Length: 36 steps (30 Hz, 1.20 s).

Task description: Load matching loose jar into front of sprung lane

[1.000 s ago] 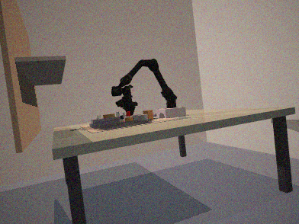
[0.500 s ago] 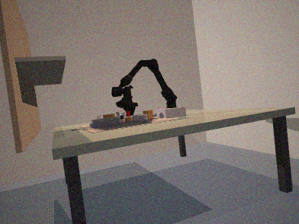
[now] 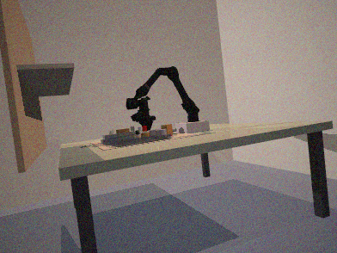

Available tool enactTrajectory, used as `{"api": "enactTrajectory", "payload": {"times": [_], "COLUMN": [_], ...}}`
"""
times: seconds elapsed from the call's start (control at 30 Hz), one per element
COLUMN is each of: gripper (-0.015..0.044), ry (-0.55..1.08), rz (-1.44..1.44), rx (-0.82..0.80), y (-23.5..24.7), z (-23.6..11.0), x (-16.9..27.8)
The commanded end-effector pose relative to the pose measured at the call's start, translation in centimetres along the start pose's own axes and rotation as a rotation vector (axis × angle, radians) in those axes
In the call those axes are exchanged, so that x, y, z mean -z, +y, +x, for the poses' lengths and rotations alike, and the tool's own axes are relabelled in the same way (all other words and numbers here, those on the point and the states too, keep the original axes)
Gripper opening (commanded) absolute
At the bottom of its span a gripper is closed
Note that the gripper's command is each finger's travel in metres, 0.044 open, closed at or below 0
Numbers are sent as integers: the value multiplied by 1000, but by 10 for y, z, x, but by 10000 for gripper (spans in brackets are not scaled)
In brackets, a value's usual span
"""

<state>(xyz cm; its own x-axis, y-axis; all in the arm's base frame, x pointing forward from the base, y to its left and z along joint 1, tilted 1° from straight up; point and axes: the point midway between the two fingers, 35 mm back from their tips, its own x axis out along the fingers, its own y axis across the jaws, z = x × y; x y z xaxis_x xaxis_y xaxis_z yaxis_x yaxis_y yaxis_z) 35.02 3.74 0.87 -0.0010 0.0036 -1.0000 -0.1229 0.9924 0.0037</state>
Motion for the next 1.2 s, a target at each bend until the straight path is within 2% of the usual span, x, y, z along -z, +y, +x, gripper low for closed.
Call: {"api": "enactTrajectory", "payload": {"times": [0.0,1.13,1.17], "gripper": [0,0,26], "ry": [-15,-14,-14], "rz": [0,0,0], "rx": [-3,-3,-3], "y": [0,0,0], "z": [-1,0,1], "x": [-3,5,5]}}
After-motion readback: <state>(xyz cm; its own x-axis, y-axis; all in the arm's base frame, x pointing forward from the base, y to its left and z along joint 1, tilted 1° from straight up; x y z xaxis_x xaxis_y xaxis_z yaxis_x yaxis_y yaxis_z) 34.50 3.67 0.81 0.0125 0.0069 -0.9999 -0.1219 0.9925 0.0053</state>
